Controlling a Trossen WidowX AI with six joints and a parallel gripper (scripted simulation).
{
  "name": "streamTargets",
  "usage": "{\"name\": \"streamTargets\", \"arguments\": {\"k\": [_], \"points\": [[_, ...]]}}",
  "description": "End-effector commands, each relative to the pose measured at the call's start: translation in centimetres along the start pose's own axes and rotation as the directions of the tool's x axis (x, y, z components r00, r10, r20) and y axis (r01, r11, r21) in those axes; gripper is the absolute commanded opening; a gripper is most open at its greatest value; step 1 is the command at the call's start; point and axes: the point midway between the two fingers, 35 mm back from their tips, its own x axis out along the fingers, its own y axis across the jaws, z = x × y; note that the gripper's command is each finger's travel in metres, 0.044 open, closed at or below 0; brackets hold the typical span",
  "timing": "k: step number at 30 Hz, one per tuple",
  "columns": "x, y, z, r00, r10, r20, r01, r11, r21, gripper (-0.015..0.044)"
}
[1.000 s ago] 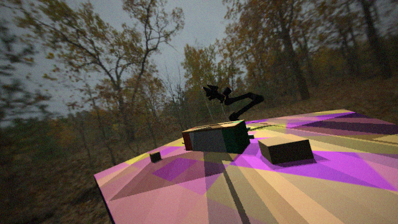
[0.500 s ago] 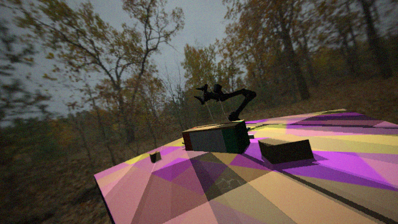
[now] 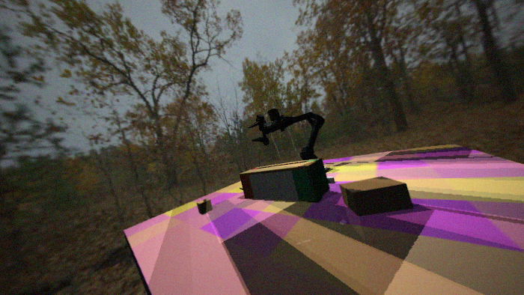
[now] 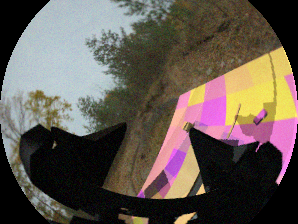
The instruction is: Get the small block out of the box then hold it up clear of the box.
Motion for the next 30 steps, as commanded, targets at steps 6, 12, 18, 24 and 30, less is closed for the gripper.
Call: {"name": "streamTargets", "arguments": {"k": [6,12,18,24,30], "points": [[1.1,-2.0,-11.8,0.850,-0.384,-0.360,-0.103,0.550,-0.829,0.0400],[-0.6,-3.1,-16.2,0.717,-0.549,-0.429,-0.396,0.184,-0.899,0.0400],[-3.1,-4.2,-19.8,0.568,-0.704,-0.427,-0.712,-0.159,-0.684,0.0400],[-6.3,-5.0,-22.5,0.426,-0.834,-0.350,-0.903,-0.370,-0.216,0.0400],[-9.8,-5.4,-24.1,0.314,-0.927,-0.207,-0.860,-0.370,0.351,0.0400]]}}
